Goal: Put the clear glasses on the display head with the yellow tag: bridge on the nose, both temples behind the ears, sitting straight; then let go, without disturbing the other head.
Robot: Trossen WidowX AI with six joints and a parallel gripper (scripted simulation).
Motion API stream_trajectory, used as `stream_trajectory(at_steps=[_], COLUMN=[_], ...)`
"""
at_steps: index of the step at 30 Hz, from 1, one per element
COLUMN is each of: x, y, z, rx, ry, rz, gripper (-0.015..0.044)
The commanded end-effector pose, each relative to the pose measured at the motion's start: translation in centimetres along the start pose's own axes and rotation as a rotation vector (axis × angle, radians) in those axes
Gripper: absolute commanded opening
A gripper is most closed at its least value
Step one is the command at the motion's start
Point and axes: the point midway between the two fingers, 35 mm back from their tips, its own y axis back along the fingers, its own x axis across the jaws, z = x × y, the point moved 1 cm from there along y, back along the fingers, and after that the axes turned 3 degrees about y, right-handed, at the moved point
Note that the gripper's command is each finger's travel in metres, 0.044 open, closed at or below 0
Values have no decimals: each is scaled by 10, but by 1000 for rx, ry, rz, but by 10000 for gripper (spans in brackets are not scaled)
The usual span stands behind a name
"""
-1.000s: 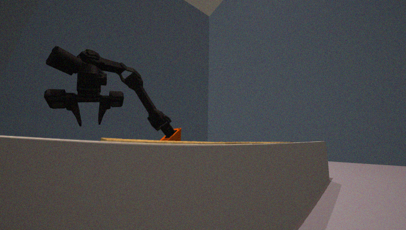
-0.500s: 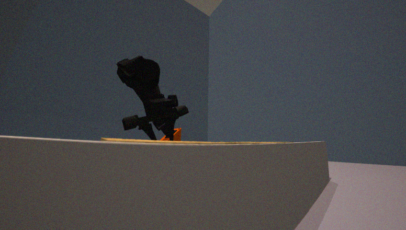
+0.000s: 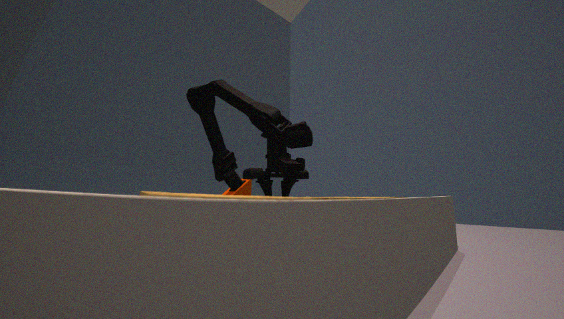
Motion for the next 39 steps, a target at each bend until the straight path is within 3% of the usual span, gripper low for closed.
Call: stream_trajectory(at_steps=[1,6,9,39], x=[12,12,12,13], y=[-5,-5,-5,-37], z=[-16,-16,-16,-14], rx=[-26,-26,-26,-26], ry=[-21,-21,-21,-21], rz=[-67,-67,-67,-66], gripper=[200,200,121,120])
